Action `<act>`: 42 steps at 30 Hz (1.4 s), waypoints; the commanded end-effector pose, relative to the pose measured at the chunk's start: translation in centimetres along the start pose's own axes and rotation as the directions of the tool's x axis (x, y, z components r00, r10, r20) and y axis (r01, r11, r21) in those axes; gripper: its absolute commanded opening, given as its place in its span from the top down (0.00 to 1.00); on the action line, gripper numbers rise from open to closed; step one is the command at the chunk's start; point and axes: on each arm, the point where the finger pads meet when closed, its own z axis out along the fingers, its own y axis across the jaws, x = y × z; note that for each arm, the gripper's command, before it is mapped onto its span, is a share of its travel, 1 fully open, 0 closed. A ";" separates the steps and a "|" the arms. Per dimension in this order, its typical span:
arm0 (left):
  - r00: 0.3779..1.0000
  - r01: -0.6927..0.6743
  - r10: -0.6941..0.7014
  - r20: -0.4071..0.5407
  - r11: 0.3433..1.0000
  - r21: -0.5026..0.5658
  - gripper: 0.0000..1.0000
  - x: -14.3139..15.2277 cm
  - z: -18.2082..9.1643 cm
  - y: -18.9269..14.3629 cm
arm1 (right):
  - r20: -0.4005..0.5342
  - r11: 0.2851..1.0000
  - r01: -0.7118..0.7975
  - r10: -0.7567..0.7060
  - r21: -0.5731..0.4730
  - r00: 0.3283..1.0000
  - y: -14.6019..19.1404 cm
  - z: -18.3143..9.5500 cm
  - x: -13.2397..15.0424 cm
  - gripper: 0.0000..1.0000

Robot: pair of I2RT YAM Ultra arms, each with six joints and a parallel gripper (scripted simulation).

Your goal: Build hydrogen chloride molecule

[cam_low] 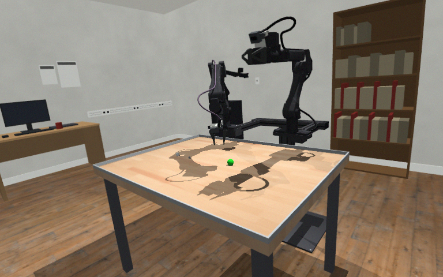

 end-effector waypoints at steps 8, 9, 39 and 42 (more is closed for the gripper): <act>0.985 0.027 -0.016 -0.173 0.998 0.063 0.50 4.4 3.2 -3.0 | 0.234 0.996 -0.092 0.088 0.009 0.968 -3.4 -5.3 -4.4 0.51; 0.981 0.028 -0.015 -0.192 0.997 0.066 0.50 5.0 3.4 -3.2 | 0.266 0.994 -0.107 0.100 0.013 0.959 -4.1 -6.2 -5.0 0.51; 0.763 0.044 0.100 -0.638 0.978 0.206 0.50 21.8 5.6 -12.3 | 0.708 0.934 -0.353 0.209 0.061 0.675 -15.5 -22.2 -7.5 0.51; 0.728 0.040 0.121 -0.674 0.975 0.219 0.50 23.7 5.5 -13.2 | 0.738 0.925 -0.376 0.210 0.064 0.642 -16.4 -23.7 -7.1 0.51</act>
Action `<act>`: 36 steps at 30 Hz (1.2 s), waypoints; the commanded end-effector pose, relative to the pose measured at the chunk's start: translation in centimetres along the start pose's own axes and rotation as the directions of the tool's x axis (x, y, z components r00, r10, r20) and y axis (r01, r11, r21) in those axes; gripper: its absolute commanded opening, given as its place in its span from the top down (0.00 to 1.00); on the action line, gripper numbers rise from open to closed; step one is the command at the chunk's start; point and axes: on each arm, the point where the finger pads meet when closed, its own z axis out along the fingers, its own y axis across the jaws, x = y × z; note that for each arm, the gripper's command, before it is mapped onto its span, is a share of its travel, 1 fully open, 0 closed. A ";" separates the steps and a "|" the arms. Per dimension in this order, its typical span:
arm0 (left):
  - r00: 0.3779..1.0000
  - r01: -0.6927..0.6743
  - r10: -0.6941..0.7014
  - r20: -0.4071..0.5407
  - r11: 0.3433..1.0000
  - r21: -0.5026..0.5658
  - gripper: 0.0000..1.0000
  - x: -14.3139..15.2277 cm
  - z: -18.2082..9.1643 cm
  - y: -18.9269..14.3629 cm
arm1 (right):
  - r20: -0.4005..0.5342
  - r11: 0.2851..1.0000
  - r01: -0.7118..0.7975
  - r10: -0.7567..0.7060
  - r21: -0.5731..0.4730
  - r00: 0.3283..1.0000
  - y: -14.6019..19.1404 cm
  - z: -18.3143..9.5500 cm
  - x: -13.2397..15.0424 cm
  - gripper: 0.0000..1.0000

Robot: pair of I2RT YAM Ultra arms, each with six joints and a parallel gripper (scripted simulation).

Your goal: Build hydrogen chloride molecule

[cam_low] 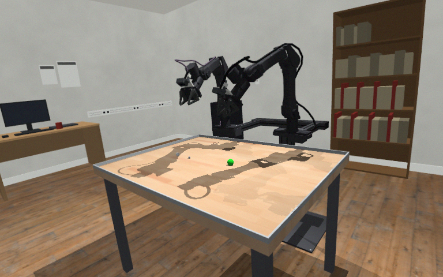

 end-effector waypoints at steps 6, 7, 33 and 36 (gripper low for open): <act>0.989 -0.030 0.033 -0.143 0.999 0.026 0.50 3.1 2.5 -3.0 | 0.223 0.996 -0.062 0.047 0.059 0.974 -3.6 -5.0 -5.5 0.51; 0.986 -0.034 0.038 -0.162 0.999 0.029 0.50 3.7 2.9 -3.3 | 0.235 0.995 -0.069 0.051 0.067 0.971 -4.0 -5.3 -5.6 0.51; 0.799 -0.159 0.174 -0.575 0.984 0.078 0.50 18.0 7.6 -8.8 | 0.594 0.962 -0.179 0.021 0.208 0.804 -10.8 -18.5 -11.9 0.51; 0.762 -0.176 0.192 -0.619 0.980 0.088 0.50 20.0 7.9 -9.4 | 0.617 0.955 -0.192 0.013 0.225 0.787 -11.4 -19.8 -11.9 0.51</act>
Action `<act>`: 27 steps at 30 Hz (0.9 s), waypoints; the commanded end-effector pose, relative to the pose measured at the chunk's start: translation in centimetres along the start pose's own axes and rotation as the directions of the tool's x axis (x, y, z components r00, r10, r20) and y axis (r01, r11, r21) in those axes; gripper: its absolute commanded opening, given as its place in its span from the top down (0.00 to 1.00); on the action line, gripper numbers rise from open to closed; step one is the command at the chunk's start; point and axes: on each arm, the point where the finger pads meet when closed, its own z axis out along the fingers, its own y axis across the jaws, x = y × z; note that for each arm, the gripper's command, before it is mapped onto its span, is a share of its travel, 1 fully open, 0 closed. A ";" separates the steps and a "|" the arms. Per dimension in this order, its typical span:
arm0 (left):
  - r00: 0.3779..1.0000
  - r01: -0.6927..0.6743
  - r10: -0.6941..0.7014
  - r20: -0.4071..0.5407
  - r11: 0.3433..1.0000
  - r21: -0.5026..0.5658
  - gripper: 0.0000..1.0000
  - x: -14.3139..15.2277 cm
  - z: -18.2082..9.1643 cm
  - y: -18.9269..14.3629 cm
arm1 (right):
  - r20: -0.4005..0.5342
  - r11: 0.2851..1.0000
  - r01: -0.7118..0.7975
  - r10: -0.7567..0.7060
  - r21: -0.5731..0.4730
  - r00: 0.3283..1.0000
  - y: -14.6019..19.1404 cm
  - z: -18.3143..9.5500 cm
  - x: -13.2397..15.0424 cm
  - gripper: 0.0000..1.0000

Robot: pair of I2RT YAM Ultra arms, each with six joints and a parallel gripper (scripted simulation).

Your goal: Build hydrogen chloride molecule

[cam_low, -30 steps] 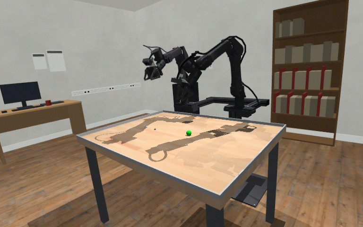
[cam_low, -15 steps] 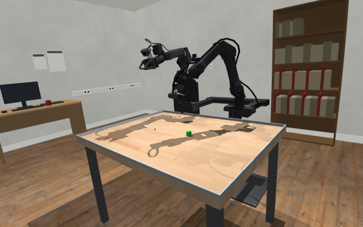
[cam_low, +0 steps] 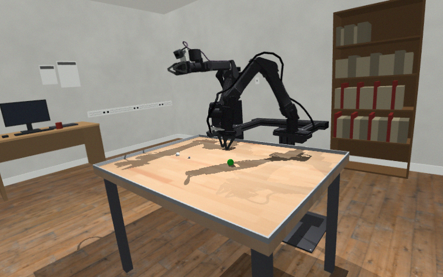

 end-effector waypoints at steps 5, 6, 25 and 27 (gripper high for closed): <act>0.988 -0.054 0.049 -0.149 0.998 -0.028 0.50 3.1 2.5 -2.2 | 0.123 1.000 -0.007 0.005 0.013 0.992 -0.7 -2.0 -4.3 0.51; 0.986 -0.059 0.053 -0.160 0.998 -0.031 0.50 3.4 2.7 -2.4 | 0.132 1.000 -0.006 0.003 0.020 0.991 -1.0 -2.2 -4.7 0.51; 0.990 -0.067 0.064 -0.128 0.998 -0.017 0.50 3.4 3.2 -2.2 | 0.117 1.000 0.004 -0.005 0.015 0.993 -0.6 -1.7 -4.2 0.51; 0.989 -0.068 0.065 -0.136 0.998 -0.017 0.50 3.5 3.5 -2.2 | 0.117 1.000 0.004 -0.005 0.015 0.993 -0.6 -1.7 -4.2 0.51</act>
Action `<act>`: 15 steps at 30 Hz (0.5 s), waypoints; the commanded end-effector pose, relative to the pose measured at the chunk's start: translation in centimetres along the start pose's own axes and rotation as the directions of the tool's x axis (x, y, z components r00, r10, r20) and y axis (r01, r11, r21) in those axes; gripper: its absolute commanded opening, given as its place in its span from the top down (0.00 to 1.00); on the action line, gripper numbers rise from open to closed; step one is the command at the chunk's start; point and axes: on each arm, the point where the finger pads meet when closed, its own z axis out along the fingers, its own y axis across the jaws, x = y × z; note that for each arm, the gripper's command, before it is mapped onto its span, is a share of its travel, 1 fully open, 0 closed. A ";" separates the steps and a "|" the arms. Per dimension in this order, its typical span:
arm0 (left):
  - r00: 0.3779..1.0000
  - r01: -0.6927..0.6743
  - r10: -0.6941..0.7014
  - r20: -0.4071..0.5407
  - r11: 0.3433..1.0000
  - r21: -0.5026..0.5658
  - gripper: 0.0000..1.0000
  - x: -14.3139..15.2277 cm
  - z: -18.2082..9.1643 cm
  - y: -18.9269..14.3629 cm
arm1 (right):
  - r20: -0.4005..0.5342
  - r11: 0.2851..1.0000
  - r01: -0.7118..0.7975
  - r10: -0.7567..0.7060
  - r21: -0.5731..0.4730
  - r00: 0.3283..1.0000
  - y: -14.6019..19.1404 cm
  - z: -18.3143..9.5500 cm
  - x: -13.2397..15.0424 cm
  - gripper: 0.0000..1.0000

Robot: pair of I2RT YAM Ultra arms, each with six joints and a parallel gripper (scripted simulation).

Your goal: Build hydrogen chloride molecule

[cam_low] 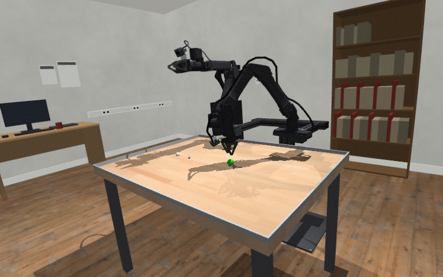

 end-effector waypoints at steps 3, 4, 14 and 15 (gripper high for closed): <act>0.999 -0.003 0.002 0.043 1.000 0.009 0.50 -1.1 0.2 0.0 | 0.071 1.000 0.007 -0.007 -0.003 0.997 0.1 -0.7 -2.9 0.51; 0.999 0.000 0.000 0.032 1.000 0.002 0.50 -0.8 0.8 0.2 | 0.071 1.000 0.007 -0.007 -0.003 0.997 0.1 -0.7 -2.9 0.51; 0.999 -0.006 0.006 0.045 1.000 0.003 0.50 -1.6 2.3 -0.2 | 0.071 1.000 0.007 -0.007 -0.003 0.997 0.1 -0.7 -2.9 0.51; 0.999 -0.002 0.002 0.045 1.000 0.003 0.50 -1.8 2.5 0.0 | 0.071 1.000 0.007 -0.007 -0.003 0.997 0.1 -0.7 -2.9 0.51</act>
